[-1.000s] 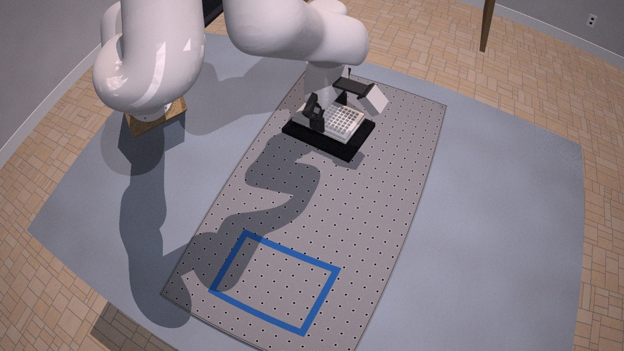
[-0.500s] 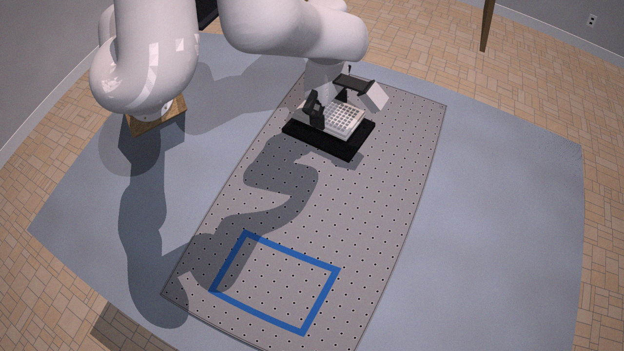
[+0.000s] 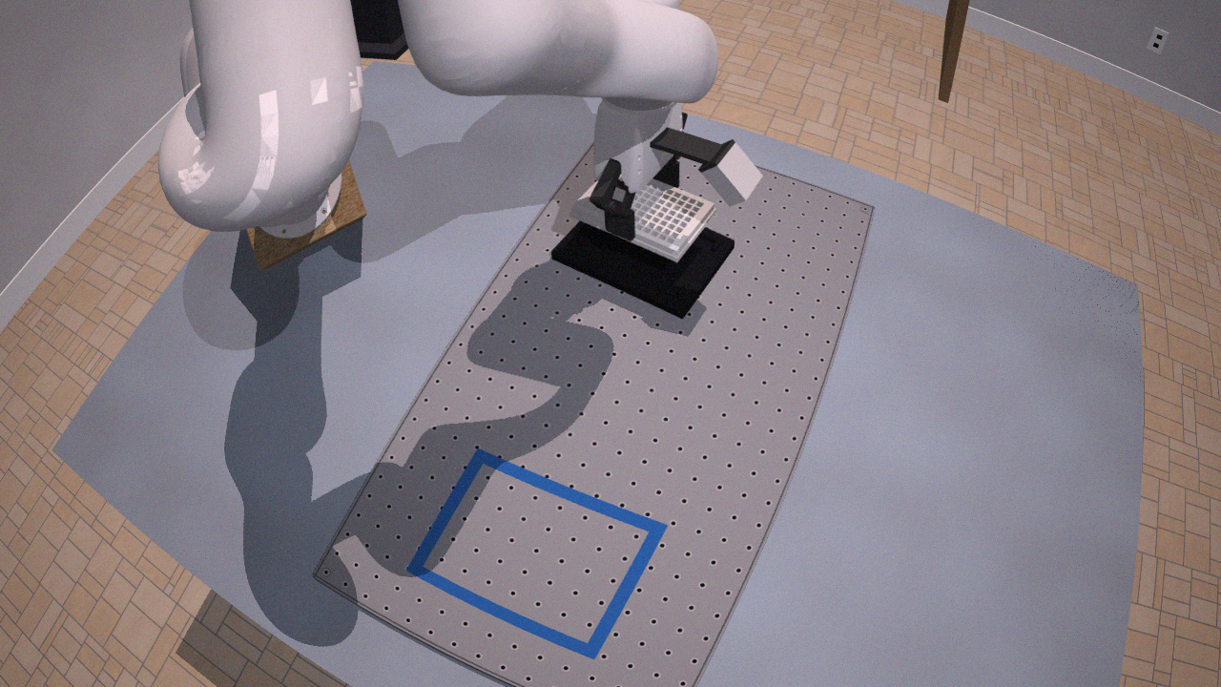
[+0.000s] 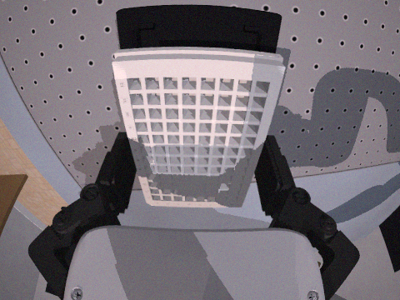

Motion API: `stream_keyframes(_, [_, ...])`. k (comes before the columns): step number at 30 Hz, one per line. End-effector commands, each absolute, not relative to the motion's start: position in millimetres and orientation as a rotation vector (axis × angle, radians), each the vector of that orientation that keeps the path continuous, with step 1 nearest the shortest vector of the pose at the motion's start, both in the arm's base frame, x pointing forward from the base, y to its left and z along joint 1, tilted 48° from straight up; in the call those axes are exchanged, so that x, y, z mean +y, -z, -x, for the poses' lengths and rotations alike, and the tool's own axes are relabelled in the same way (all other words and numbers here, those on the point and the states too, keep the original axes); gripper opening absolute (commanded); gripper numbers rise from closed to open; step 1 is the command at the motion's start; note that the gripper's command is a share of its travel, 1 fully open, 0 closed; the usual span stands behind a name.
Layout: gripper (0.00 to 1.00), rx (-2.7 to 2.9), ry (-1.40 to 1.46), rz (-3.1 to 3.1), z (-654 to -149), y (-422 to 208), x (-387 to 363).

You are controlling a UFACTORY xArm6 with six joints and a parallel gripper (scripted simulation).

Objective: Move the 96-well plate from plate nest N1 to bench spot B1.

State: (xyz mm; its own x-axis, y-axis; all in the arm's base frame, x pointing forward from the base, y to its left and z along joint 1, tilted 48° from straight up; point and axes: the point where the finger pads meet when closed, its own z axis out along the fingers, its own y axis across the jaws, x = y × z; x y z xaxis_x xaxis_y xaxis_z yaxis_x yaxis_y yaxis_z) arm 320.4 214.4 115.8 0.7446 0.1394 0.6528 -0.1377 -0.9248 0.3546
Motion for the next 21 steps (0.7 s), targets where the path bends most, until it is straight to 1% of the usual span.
stream_keyframes(1, [0.00, 0.001, -1.005, -2.564, -315.1, -122.0, 218.3])
stream_keyframes(21, [0.00, 0.001, -1.004, -2.564, -299.5, -138.0, 226.7])
